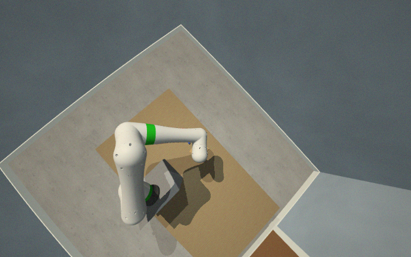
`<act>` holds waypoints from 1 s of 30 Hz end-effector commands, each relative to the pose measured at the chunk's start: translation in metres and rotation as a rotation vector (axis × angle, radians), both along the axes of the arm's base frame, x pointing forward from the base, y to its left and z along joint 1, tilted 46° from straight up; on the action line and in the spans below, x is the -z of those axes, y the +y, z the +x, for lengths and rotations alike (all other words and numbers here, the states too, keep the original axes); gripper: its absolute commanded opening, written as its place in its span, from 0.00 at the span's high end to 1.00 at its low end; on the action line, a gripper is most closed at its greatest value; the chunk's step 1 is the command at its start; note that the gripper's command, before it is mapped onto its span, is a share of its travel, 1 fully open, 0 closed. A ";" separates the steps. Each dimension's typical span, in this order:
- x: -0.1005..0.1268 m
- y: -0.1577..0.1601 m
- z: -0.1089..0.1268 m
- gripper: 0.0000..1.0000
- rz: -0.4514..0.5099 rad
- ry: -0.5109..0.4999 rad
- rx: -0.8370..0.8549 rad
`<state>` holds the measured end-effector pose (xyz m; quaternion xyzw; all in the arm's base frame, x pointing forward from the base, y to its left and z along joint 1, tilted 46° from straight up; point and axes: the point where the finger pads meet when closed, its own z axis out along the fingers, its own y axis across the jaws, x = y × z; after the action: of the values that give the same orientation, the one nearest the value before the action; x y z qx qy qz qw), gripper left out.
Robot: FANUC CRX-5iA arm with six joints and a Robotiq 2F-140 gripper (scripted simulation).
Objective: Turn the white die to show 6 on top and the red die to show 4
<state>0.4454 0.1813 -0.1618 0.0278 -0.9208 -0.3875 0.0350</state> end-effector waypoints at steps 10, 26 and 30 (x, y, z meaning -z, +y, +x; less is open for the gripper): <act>0.000 0.000 0.000 0.89 0.000 0.000 0.000; 0.000 0.000 0.000 0.81 0.000 0.000 0.000; 0.000 0.000 0.000 0.81 0.000 0.000 0.000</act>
<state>0.4454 0.1813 -0.1618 0.0278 -0.9208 -0.3875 0.0350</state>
